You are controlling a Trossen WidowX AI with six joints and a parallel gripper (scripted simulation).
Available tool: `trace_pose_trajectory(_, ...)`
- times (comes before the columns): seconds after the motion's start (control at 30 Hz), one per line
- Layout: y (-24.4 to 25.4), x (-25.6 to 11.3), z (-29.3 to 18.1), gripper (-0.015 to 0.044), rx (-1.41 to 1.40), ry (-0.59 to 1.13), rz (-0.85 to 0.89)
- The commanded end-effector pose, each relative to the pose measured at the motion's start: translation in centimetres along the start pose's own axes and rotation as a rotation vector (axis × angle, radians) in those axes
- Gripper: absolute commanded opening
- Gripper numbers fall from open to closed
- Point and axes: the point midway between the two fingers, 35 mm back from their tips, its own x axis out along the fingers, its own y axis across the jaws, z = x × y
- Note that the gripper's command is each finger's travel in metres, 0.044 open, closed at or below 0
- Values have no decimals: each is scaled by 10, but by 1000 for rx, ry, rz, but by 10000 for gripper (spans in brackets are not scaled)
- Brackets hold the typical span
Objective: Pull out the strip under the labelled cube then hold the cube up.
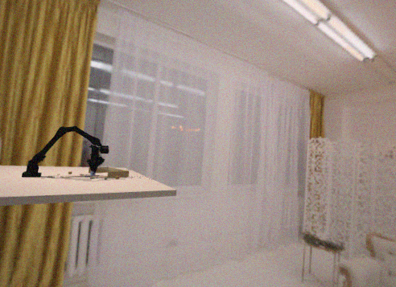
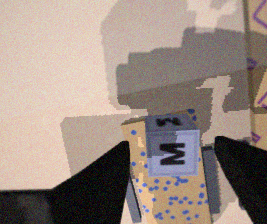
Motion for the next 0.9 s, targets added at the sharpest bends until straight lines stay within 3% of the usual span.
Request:
trace_pose_trajectory(0.0,0,12,-3,250,3,15,-1)
trace_pose_trajectory(0.53,0,21,-4,250,3,15,-1)
trace_pose_trajectory(0.67,0,18,-3,145,0,9,2)
trace_pose_trajectory(0.87,0,18,-3,105,0,9,2)
